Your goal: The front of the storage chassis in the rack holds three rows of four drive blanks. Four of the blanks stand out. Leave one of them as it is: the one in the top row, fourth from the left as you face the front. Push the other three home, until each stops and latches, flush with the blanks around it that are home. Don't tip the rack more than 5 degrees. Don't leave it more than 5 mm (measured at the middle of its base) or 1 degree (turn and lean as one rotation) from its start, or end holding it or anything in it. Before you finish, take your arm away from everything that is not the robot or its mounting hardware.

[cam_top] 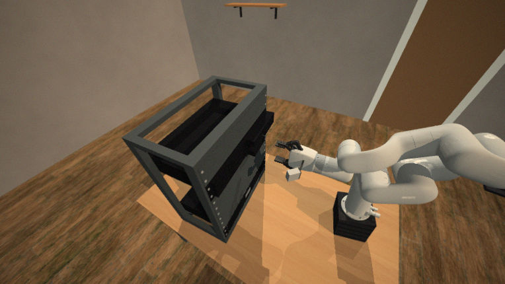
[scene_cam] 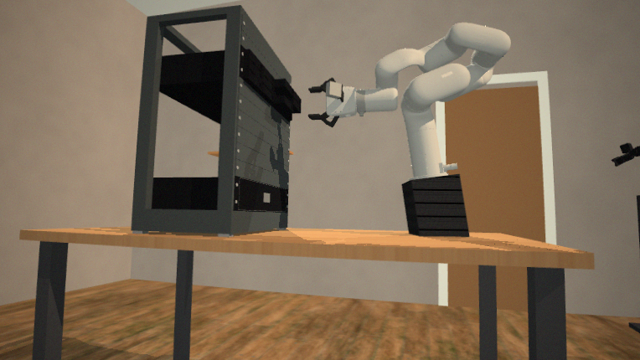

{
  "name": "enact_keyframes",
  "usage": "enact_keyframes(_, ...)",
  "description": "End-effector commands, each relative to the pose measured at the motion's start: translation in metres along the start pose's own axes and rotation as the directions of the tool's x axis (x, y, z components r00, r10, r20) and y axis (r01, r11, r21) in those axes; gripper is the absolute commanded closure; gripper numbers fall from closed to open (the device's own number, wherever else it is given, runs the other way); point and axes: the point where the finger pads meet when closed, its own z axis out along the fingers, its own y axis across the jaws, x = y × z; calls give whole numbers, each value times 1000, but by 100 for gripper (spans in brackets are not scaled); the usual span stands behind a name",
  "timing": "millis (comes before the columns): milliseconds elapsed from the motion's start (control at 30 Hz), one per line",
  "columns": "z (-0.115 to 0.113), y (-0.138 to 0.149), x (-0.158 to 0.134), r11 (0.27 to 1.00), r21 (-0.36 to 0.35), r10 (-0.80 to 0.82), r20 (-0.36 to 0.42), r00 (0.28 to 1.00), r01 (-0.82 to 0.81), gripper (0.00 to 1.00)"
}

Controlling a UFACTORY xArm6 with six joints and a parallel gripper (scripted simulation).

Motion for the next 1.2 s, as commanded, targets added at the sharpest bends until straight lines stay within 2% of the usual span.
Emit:
enact_keyframes(0, 0, 2, 0, 1000, -3, 1, 0, 1000, -1, 0)
enact_keyframes(233, -5, 5, -2, 1000, -3, 1, 0, 1000, -1, 0)
enact_keyframes(600, -38, 26, -15, 1000, -3, 1, 0, 1000, -1, 0)
enact_keyframes(1167, -39, 26, -15, 1000, -3, 1, 0, 1000, -1, 0)
